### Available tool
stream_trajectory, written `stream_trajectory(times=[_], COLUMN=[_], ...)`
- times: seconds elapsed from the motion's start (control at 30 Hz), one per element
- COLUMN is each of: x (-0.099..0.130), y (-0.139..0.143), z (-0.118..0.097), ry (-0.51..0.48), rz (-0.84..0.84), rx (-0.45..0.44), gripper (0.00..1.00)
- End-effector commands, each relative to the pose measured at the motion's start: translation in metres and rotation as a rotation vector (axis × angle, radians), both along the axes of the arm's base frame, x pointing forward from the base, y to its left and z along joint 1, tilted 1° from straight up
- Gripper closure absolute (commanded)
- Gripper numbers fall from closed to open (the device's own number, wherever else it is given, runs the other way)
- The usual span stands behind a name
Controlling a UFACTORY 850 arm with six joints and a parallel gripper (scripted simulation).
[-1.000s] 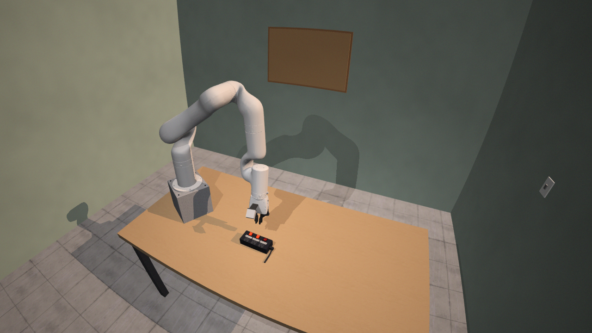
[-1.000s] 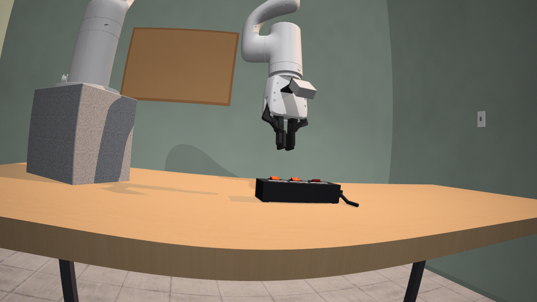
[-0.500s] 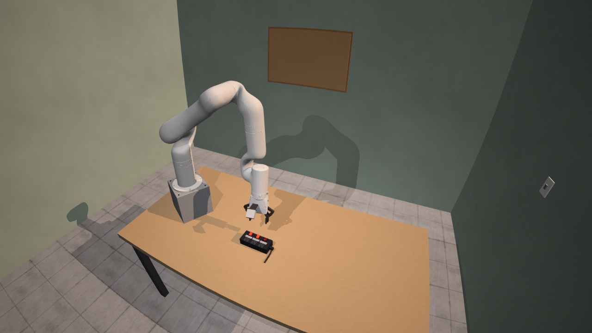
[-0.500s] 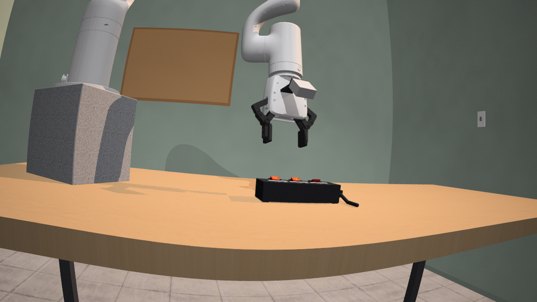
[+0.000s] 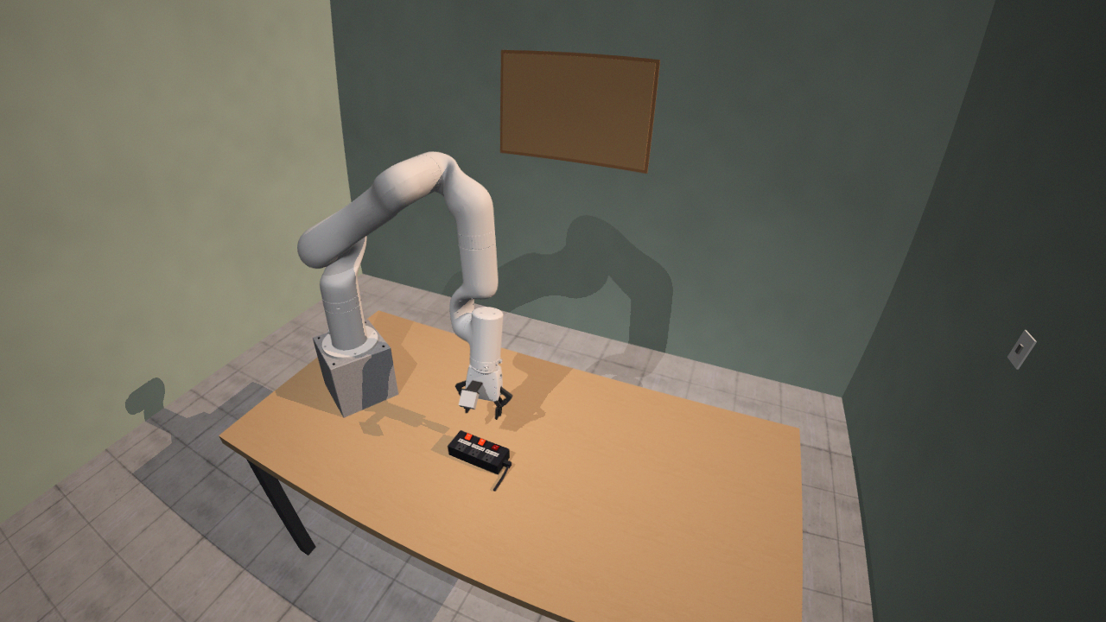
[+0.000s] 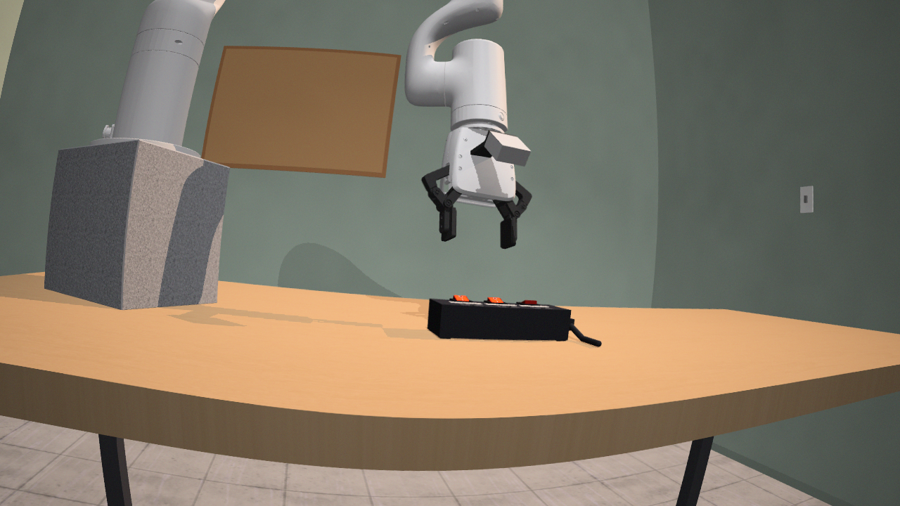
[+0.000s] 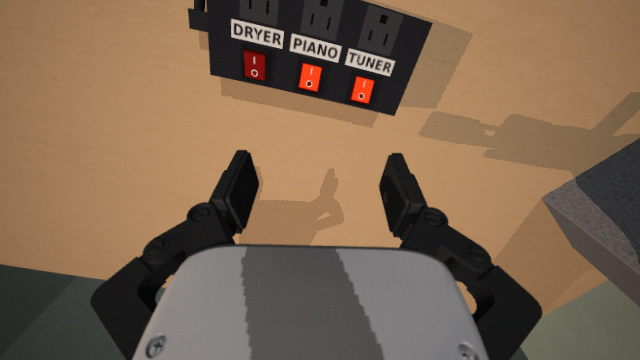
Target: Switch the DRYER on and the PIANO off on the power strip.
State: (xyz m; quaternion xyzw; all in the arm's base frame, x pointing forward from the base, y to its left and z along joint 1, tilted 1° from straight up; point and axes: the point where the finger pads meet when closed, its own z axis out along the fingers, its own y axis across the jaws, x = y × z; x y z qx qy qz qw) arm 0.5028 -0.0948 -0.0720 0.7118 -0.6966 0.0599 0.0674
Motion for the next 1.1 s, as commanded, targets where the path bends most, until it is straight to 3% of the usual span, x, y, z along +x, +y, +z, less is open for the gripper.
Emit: stream_trajectory(times=[0.0,0.17,0.2,0.27,0.3,0.37,1.07], x=[0.000,0.000,0.003,0.003,0.005,0.007,0.007], y=[-0.025,-0.025,-0.033,-0.033,-0.039,-0.041,-0.042], z=[-0.015,-0.015,-0.018,-0.018,-0.019,-0.020,-0.020], ry=[0.032,0.032,0.026,0.026,0.017,0.011,0.010], rz=[-0.087,-0.087,-0.114,-0.114,-0.132,-0.141,-0.142], rx=[-0.213,-0.213,-0.290,-0.290,-0.345,-0.372,-0.377], gripper=[0.00,0.00,0.00,0.00,0.00,0.00,0.00])
